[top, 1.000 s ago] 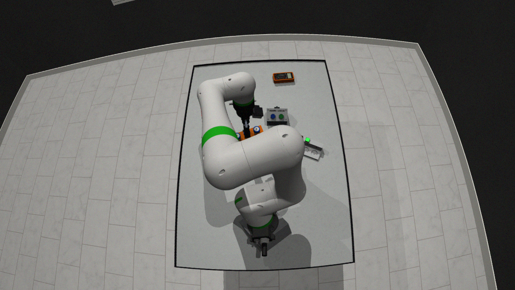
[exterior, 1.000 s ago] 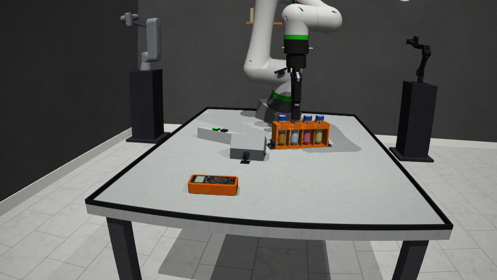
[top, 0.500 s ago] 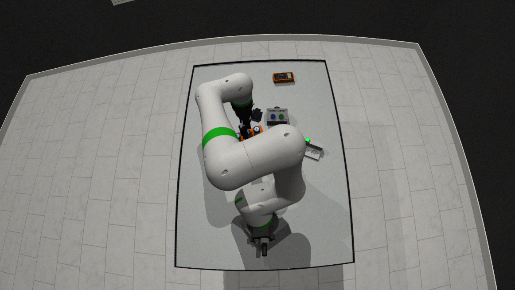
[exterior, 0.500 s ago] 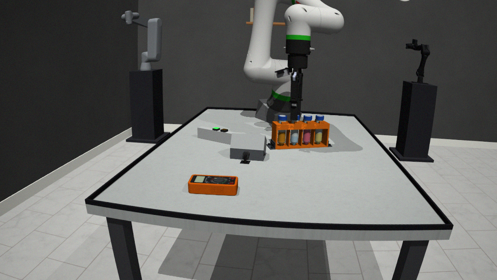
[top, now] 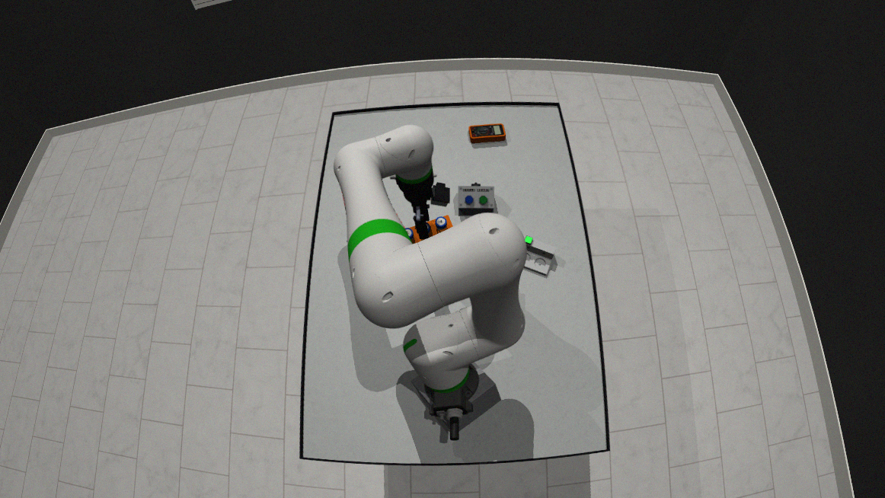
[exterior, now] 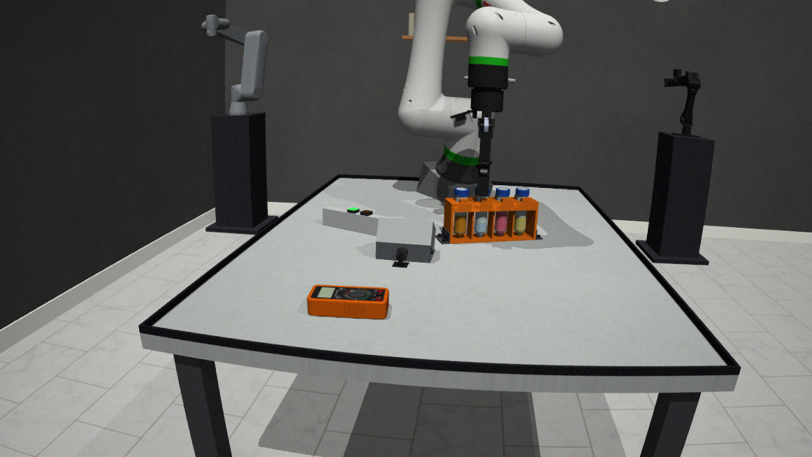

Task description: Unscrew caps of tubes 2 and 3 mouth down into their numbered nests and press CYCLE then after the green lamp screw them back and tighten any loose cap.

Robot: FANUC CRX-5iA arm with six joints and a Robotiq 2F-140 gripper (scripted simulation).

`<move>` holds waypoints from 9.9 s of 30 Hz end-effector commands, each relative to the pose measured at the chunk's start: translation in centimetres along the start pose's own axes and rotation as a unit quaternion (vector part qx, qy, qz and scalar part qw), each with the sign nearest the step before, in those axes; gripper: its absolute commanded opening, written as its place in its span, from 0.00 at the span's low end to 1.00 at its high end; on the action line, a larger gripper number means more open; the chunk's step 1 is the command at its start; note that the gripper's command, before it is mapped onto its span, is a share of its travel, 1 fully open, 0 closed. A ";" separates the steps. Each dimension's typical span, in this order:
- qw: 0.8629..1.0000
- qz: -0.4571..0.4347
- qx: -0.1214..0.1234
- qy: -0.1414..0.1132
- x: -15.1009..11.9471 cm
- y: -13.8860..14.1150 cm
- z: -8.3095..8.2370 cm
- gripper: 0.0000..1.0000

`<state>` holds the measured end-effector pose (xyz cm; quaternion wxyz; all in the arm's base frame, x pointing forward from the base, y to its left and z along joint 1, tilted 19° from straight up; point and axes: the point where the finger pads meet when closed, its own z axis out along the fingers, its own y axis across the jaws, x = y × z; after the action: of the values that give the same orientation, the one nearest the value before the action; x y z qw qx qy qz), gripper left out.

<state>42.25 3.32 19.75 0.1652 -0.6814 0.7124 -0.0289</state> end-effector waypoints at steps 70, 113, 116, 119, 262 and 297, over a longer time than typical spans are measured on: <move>0.996 0.090 -0.001 -0.004 0.0 -0.1 -0.1 0.30; 0.907 -0.420 0.001 -0.004 0.0 -0.1 0.0 0.41; 0.907 -0.420 0.001 -0.004 0.0 -0.1 0.0 0.30; 0.907 -0.420 0.001 -0.004 0.0 -0.1 0.0 0.30; 0.998 -0.059 0.000 -0.004 0.0 -0.1 0.1 0.41; 0.907 -0.420 0.001 -0.004 0.0 -0.1 0.1 0.30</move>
<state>42.32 3.34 19.61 0.1415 -0.9176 0.3596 -0.0930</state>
